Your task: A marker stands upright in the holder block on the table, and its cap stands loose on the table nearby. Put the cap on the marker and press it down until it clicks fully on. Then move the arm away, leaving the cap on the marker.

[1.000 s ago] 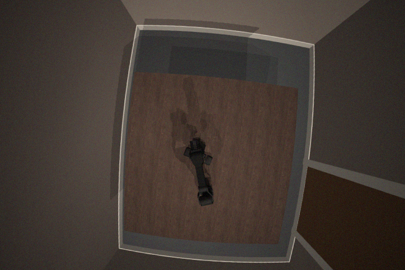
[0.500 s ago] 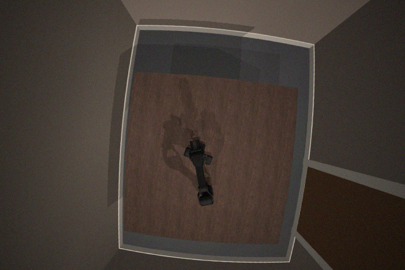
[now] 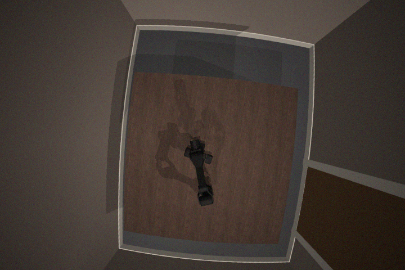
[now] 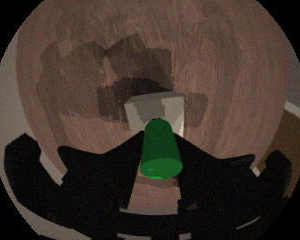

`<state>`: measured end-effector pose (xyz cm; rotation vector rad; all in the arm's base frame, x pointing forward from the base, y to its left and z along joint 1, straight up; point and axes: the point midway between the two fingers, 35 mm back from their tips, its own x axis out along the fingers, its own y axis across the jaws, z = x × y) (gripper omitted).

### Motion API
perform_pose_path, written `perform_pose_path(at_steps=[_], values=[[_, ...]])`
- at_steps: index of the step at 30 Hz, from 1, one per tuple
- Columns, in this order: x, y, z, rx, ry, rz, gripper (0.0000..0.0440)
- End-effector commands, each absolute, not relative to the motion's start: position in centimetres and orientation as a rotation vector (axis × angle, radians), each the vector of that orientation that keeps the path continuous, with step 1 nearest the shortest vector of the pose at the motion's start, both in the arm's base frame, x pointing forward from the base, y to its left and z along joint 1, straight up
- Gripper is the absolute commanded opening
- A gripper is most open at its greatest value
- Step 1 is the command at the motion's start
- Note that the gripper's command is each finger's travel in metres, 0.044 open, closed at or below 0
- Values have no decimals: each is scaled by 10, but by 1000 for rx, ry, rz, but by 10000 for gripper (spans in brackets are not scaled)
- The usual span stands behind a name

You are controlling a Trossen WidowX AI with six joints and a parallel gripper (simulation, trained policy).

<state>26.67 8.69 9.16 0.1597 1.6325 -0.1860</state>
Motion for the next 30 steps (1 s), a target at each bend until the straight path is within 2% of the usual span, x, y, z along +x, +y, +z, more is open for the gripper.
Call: perform_pose_path(at_steps=[1, 6, 9, 17, 18, 30], values=[[265, 73, 79, 120, 1646, -232, 147], [258, 73, 77, 113, 1668, -222, 189], [254, 73, 77, 112, 1678, -215, 229], [250, 74, 80, 117, 1660, -189, 426], [251, 75, 82, 118, 1653, -184, 440], [259, 78, 107, 145, 1549, -142, 440]])
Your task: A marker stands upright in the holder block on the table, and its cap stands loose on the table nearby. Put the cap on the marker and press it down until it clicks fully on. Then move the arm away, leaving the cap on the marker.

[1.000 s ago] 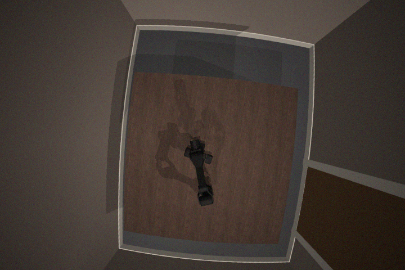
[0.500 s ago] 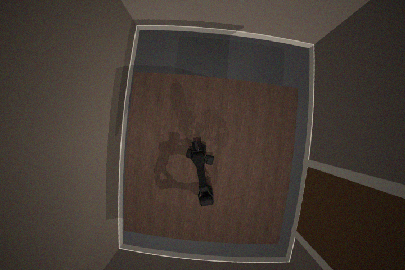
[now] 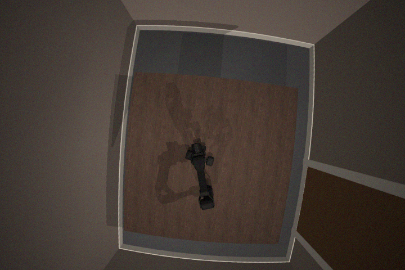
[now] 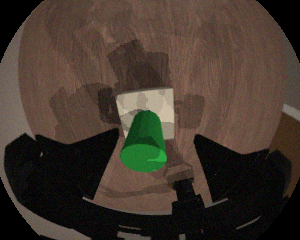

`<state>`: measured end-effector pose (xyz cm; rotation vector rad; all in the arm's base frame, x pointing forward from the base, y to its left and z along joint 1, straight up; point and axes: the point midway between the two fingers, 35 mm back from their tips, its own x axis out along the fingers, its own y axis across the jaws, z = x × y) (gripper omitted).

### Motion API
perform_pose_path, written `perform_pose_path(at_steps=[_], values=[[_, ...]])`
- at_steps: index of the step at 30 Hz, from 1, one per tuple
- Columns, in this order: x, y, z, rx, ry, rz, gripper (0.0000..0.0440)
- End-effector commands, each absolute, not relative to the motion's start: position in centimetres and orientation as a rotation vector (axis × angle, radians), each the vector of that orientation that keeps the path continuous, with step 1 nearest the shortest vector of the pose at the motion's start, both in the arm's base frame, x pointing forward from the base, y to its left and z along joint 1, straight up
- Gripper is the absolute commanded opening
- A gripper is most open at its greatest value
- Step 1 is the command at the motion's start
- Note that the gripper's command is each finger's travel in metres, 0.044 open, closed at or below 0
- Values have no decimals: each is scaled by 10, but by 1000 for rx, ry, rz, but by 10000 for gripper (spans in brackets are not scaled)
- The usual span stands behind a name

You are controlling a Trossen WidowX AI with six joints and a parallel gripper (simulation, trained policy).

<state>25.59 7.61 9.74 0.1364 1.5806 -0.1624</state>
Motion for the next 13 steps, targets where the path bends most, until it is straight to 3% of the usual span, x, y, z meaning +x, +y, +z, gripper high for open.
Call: perform_pose_path(at_steps=[1, 13], values=[[260, 79, 111, 147, 1541, -138, 440], [264, 80, 147, 151, 1477, -93, 440]])
